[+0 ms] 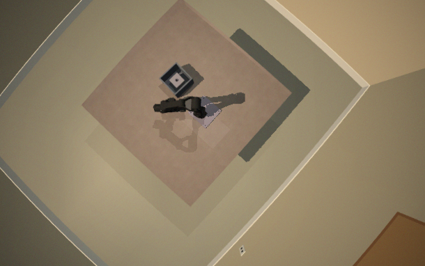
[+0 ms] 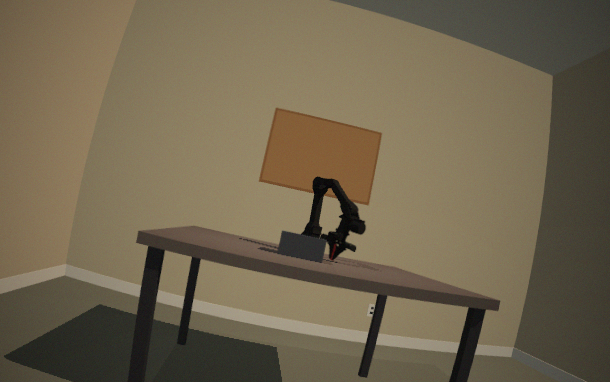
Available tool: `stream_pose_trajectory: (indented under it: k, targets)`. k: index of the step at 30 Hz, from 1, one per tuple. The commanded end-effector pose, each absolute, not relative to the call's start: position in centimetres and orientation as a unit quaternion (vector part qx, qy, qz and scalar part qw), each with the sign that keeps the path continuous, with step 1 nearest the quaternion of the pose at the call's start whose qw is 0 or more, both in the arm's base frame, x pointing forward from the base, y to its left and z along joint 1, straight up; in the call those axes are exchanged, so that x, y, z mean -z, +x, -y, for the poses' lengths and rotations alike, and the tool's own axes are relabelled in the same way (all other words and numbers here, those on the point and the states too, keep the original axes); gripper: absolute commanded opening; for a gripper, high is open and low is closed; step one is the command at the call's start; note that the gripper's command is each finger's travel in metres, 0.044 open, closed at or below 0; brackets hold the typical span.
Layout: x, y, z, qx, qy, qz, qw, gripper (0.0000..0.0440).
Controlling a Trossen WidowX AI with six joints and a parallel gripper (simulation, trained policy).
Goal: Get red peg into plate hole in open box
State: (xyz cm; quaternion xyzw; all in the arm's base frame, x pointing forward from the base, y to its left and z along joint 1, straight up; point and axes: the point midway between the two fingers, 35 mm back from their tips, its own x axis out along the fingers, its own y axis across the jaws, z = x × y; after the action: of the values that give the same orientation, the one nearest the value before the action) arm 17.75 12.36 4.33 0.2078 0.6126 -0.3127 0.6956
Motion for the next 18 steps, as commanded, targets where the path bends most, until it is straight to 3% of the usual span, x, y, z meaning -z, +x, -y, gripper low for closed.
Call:
stream_pose_trajectory:
  k: [1, 18]
  targets:
    - [-6.0, 18.6, -12.0, 0.309, 0.204, -0.598, 0.711, 0.0]
    - [-14.5, 22.3, -8.8, 0.332, 0.252, -0.518, 0.747, 0.0003]
